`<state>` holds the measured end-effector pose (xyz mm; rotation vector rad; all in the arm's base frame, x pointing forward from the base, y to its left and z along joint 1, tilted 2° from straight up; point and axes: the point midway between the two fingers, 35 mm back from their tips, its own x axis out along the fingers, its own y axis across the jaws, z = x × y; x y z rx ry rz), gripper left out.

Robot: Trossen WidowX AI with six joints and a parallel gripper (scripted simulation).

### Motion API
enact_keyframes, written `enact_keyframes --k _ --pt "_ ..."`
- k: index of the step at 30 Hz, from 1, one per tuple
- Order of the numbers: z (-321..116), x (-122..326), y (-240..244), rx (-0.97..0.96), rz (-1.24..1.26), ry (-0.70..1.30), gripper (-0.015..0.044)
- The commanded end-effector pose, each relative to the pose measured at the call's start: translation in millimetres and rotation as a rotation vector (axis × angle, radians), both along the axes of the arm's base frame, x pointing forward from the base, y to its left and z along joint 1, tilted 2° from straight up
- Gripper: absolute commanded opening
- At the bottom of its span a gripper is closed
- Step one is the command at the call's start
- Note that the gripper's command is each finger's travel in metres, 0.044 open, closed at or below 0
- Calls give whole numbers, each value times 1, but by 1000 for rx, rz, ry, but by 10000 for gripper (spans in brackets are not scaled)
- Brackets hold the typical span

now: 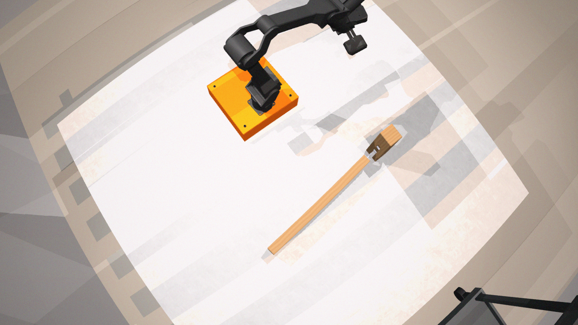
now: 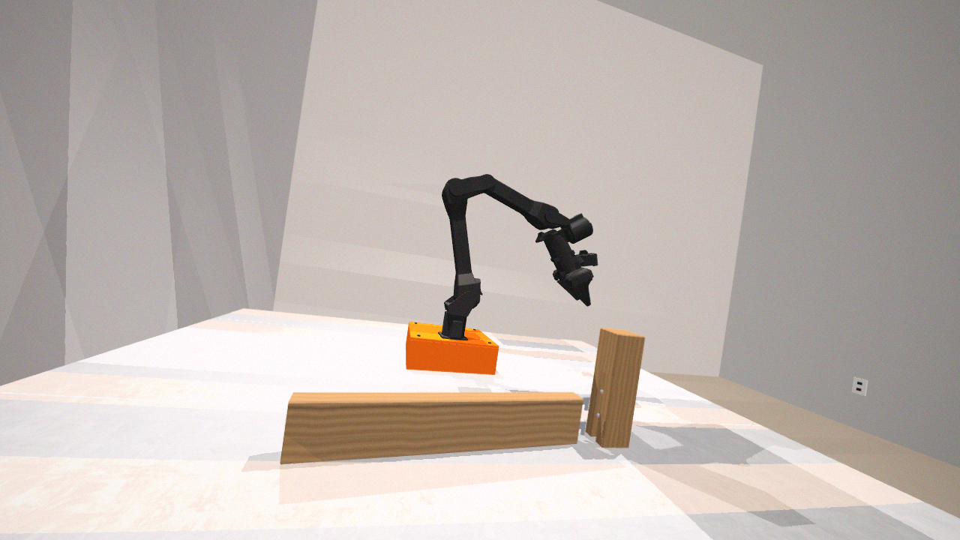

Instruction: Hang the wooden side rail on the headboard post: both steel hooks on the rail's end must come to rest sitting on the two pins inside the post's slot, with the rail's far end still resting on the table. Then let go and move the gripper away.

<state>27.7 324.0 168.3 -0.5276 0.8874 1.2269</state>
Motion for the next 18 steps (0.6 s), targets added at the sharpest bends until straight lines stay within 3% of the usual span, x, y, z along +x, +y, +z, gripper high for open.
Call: enact_keyframes --k 1,18 --pt "-16 69 -21 110 -778 410 440" --pt "-39 151 -75 407 -1808 966 440"
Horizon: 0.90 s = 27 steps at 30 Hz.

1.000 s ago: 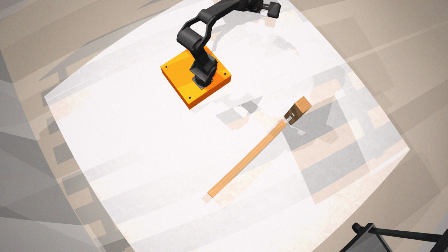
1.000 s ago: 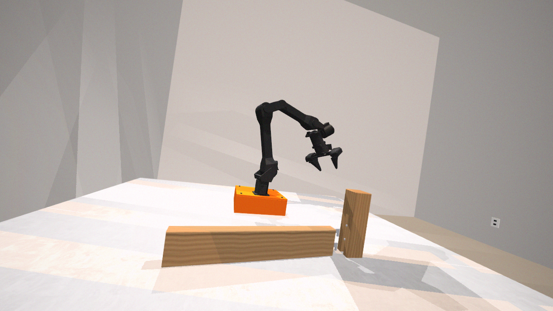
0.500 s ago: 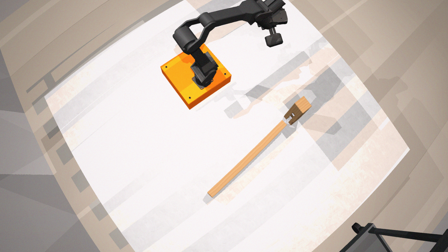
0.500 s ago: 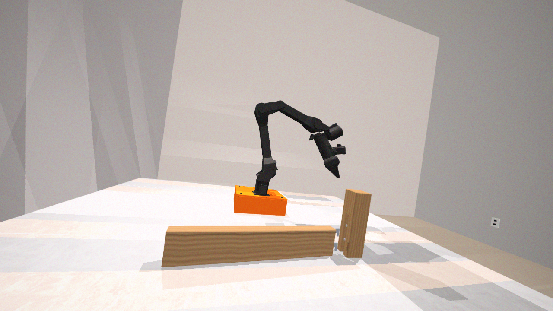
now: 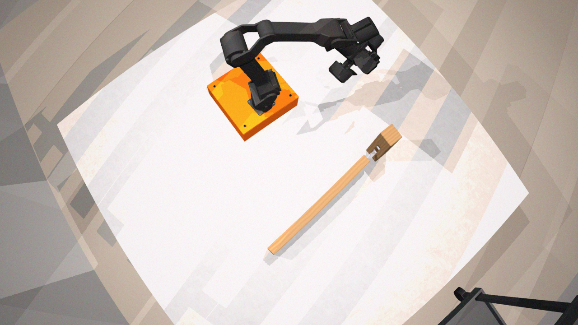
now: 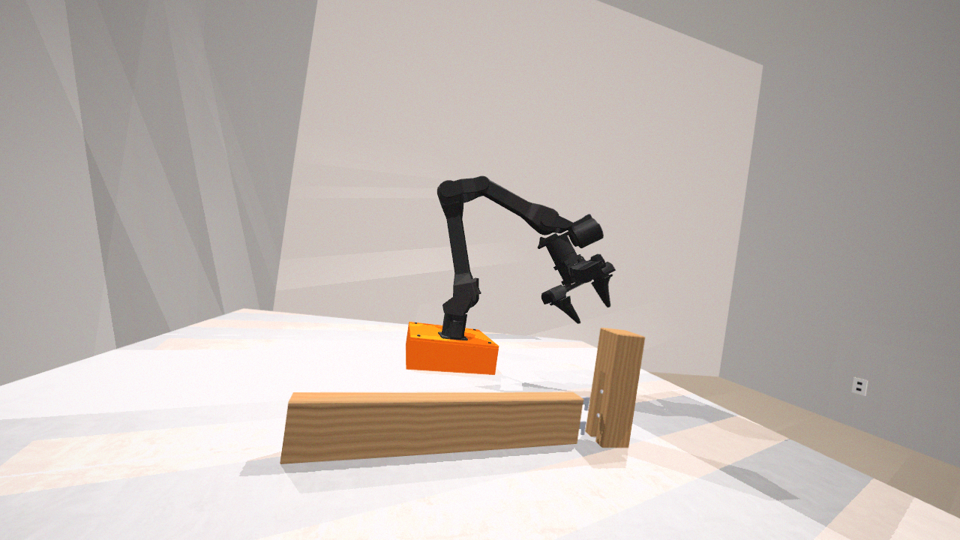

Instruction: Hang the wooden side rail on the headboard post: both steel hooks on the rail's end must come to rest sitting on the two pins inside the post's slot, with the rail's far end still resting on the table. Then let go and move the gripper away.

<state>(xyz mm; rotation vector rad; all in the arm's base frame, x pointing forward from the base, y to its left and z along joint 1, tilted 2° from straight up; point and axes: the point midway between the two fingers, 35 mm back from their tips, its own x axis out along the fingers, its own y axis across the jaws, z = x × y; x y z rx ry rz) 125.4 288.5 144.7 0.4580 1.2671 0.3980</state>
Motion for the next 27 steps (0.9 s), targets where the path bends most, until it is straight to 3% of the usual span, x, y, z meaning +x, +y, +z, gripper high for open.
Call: enact_keyframes --k 1,22,27 --pt "-16 58 -43 242 -810 371 440" --pt "-45 123 -139 847 -2065 908 440" --pt "-46 124 -142 872 -2101 924 440"
